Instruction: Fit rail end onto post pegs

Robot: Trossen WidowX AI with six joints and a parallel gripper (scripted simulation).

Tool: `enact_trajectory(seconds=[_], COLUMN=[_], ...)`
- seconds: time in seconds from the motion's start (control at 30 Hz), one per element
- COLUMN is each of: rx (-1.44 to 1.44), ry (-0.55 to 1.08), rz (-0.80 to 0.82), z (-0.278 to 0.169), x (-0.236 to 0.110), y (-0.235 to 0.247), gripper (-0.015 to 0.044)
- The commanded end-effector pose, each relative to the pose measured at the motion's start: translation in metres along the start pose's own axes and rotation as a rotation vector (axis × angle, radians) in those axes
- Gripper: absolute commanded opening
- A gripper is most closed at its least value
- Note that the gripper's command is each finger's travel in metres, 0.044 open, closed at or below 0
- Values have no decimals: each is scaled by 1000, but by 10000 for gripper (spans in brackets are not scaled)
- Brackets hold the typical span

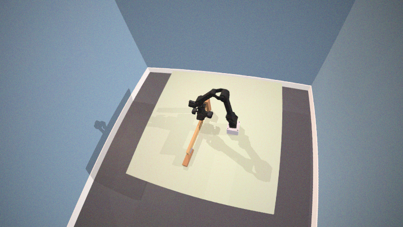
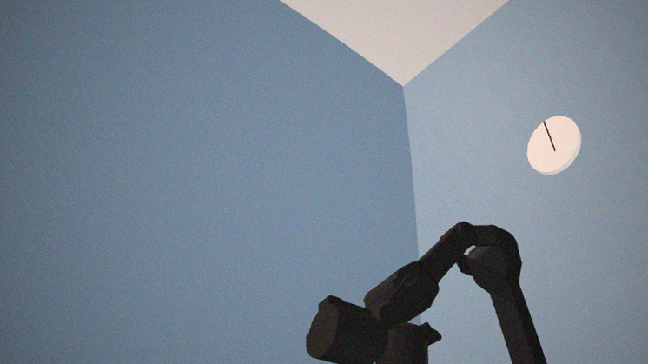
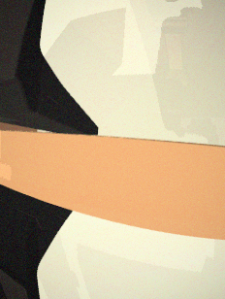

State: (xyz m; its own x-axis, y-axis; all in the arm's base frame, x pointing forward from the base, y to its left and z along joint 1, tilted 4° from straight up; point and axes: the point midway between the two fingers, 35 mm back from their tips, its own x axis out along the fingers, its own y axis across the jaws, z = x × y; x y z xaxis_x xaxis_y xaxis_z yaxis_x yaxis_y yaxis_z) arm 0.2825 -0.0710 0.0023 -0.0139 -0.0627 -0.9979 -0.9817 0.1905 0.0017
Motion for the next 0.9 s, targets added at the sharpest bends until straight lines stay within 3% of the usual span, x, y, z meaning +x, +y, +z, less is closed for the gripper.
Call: enact_trajectory(seconds=[0.0, 0.87], rx=[-3, -3], ry=[4, 5], rz=[-2, -2], z=[-2, -10], x=[-1, -4], y=[-1, -1], gripper=[0, 0])
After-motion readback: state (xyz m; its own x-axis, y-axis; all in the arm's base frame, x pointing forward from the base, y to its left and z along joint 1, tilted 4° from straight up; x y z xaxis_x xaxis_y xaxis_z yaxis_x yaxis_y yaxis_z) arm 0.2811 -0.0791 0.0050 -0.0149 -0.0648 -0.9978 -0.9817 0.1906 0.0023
